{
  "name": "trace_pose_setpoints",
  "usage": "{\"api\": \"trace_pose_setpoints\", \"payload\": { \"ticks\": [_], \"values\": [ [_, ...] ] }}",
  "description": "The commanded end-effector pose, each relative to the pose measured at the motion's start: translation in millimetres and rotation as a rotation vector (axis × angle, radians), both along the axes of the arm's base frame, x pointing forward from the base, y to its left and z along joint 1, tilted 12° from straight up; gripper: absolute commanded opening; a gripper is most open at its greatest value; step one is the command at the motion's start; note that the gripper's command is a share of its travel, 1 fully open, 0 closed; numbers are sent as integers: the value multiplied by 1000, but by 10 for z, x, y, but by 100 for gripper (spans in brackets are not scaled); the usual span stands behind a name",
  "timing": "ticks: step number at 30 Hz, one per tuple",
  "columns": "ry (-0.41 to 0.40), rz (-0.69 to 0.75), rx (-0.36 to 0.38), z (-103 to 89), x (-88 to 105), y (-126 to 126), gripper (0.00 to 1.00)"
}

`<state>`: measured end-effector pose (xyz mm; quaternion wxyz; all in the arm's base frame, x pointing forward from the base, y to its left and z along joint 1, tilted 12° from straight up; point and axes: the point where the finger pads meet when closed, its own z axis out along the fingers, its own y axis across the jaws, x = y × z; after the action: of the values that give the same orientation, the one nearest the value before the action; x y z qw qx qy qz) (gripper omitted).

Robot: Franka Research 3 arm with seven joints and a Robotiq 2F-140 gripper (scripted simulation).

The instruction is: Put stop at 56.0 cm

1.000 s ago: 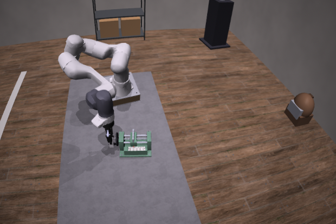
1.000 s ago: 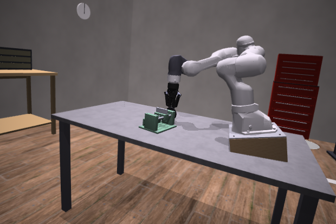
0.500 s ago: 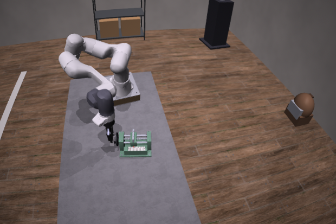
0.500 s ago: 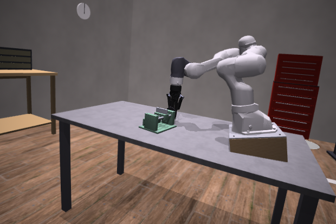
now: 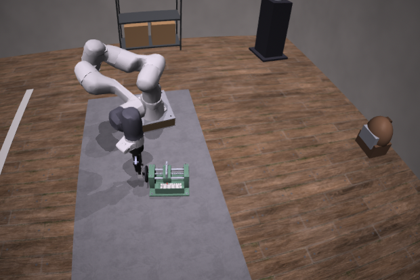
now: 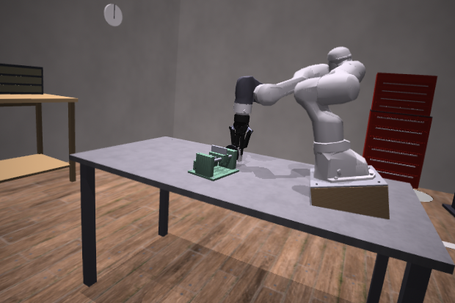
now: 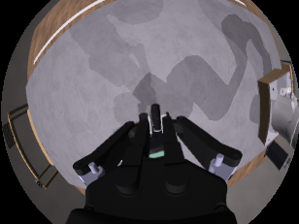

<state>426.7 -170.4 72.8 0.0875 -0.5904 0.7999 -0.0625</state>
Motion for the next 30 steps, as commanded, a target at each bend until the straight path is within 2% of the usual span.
{"api": "trace_pose_setpoints", "payload": {
  "ticks": [1,16,23,30],
  "values": [
    [3,-2,2,50,-67,24,4],
    [3,-2,2,294,-152,33,4],
    [3,-2,2,452,-89,2,4],
    [3,-2,2,520,-9,-27,4]
  ]
}}
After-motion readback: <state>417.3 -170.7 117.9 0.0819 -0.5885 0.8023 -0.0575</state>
